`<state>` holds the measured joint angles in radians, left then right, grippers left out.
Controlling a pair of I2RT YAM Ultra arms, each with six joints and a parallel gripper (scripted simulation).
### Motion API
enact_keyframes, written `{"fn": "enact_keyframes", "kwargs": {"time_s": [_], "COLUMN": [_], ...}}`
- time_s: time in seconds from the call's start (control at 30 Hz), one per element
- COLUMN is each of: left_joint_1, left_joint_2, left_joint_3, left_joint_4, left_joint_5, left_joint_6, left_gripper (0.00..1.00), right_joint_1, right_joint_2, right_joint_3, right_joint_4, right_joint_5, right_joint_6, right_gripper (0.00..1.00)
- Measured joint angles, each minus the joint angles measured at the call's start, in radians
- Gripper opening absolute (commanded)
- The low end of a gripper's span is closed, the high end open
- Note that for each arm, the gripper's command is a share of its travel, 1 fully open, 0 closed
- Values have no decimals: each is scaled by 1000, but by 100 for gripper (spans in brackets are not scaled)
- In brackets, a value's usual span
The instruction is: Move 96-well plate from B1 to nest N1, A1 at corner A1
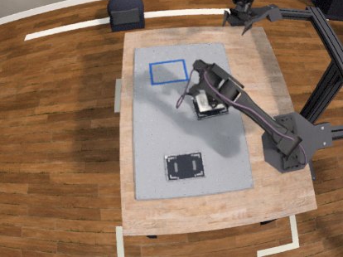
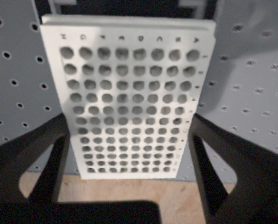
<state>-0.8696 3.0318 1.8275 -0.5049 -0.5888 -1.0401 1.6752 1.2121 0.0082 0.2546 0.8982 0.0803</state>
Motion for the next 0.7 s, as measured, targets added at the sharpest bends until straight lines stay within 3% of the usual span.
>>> {"fn": "enact_keyframes", "kwargs": {"time_s": [0.17,0.33,0.57,0.7], "left_joint_1": [-4,32,210,274], "left_joint_2": [-19,-67,-259,-335], "left_joint_3": [-4,-93,-317,-370], "left_joint_4": [14,72,158,209], "left_joint_5": [-1,-4,-16,-21], "left_joint_6": [6,75,267,355], "left_gripper": [79,79,79,79], "right_joint_1": [0,-3,-115,-172], "right_joint_2": [0,2,15,58], "right_joint_3": [0,22,206,278], "right_joint_4": [2,15,142,275], "right_joint_5": [-5,-47,-158,-214], "right_joint_6": [-5,-37,-153,-205], "right_gripper": [100,100,100,100]}}
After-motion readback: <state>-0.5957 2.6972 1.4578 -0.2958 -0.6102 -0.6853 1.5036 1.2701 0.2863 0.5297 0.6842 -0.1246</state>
